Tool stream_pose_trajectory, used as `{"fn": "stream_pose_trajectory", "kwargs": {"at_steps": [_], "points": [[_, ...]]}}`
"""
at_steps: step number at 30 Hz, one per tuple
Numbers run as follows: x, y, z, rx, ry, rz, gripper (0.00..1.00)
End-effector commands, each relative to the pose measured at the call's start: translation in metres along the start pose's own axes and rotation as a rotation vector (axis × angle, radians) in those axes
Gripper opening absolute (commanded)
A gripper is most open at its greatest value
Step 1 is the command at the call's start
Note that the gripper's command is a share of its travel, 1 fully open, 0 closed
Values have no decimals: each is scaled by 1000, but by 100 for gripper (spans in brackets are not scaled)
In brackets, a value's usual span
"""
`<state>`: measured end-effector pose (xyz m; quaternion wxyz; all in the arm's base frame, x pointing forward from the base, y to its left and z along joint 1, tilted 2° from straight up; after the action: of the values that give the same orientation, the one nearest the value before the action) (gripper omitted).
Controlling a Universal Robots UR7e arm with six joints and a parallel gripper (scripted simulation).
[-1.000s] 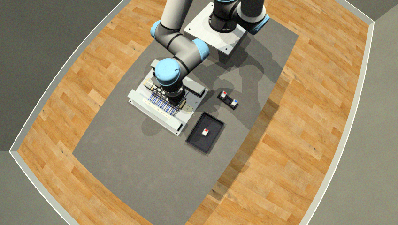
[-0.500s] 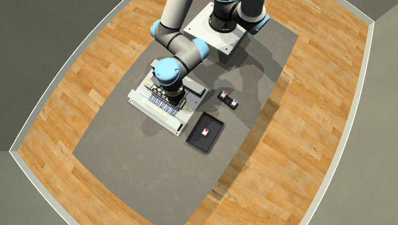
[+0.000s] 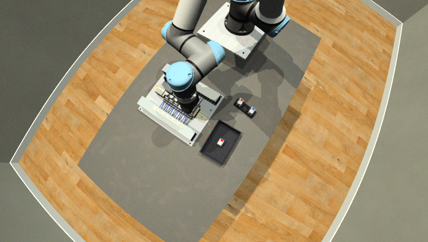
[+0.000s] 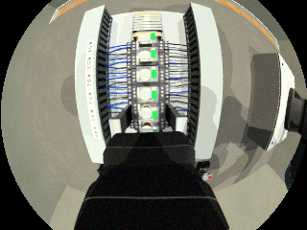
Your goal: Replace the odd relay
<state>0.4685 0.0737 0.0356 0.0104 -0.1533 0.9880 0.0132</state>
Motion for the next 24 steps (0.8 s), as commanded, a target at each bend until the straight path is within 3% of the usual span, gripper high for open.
{"fn": "stream_pose_trajectory", "kwargs": {"at_steps": [1, 24], "points": [[0, 0, -3, 1, -2, 0, 100], [0, 0, -8, 1, -2, 0, 100]]}}
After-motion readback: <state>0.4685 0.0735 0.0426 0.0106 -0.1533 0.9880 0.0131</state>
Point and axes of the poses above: the point where the finger pads meet when closed, its own z axis out along the fingers, its own x axis across the jaws, y = z × x, the point moved 7 cm from there along -z, back along the fingers, and after that the axes turned 11 degrees about -z, right-handed, at the moved point
